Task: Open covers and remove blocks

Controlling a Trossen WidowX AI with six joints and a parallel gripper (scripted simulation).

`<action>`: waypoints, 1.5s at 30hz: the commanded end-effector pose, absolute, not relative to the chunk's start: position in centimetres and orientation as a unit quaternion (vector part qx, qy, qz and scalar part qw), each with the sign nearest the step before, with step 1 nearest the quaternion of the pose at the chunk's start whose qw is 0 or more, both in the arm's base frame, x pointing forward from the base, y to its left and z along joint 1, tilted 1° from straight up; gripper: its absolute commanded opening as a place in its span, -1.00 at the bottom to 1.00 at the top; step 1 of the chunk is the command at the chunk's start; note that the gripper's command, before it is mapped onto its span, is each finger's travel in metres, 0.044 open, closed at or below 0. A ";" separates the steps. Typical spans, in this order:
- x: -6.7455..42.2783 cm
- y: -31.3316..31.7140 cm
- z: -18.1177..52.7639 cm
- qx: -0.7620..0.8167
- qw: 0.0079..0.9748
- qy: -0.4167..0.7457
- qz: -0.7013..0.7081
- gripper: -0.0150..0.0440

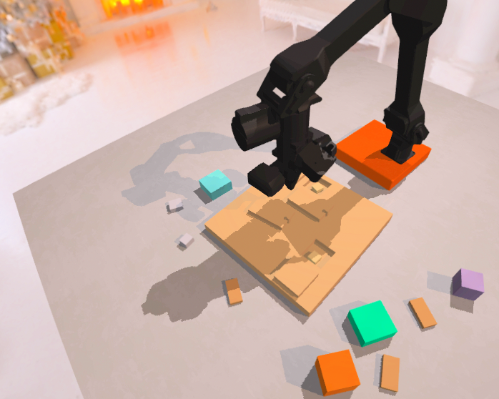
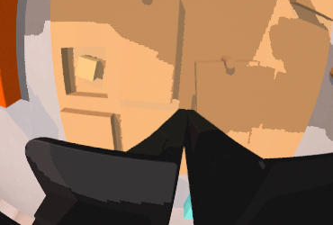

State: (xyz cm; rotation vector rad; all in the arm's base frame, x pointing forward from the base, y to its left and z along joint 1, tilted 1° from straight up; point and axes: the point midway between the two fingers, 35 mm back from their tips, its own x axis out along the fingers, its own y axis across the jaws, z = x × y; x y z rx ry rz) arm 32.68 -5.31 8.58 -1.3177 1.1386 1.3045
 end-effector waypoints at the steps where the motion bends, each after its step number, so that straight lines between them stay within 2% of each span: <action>1: 32.7 -5.3 8.3 -0.537 0.463 0.462 0.533 -0.49; 45: 32.7 -5.3 3.9 -0.537 0.463 0.462 0.533 -0.49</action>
